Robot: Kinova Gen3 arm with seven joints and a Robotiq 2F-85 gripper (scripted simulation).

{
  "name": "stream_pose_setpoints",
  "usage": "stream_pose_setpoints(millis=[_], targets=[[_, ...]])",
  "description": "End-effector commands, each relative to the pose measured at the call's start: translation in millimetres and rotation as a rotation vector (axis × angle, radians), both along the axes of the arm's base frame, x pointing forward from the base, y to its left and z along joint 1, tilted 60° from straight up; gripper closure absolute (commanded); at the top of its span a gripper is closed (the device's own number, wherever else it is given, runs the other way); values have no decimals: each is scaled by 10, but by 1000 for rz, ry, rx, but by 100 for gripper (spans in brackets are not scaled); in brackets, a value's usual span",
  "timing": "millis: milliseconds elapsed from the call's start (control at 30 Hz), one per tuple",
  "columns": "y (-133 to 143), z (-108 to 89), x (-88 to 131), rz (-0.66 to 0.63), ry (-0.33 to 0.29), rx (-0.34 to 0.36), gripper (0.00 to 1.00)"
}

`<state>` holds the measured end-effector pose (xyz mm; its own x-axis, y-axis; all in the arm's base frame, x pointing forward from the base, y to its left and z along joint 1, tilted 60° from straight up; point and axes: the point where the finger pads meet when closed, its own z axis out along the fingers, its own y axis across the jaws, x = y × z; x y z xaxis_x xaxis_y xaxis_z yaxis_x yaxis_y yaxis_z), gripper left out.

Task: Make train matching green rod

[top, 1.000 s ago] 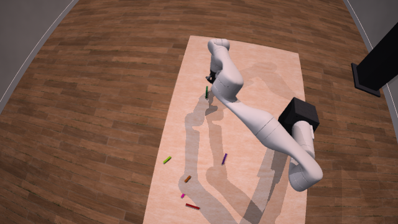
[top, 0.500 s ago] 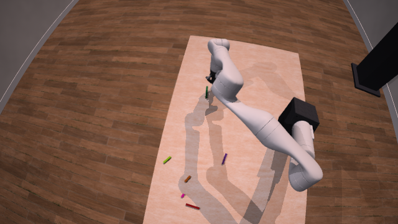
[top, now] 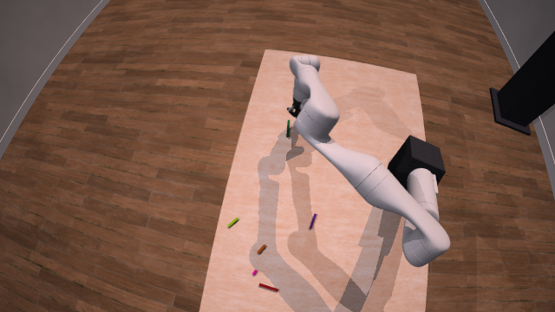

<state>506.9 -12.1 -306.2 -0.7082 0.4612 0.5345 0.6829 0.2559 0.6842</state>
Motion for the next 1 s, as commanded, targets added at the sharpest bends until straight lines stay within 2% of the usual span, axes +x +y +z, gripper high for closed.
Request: stream_pose_setpoints(millis=[0,967], targets=[[32,-24,41,-8,-1,-1,76],[88,-58,46,-8,0,0,76]])
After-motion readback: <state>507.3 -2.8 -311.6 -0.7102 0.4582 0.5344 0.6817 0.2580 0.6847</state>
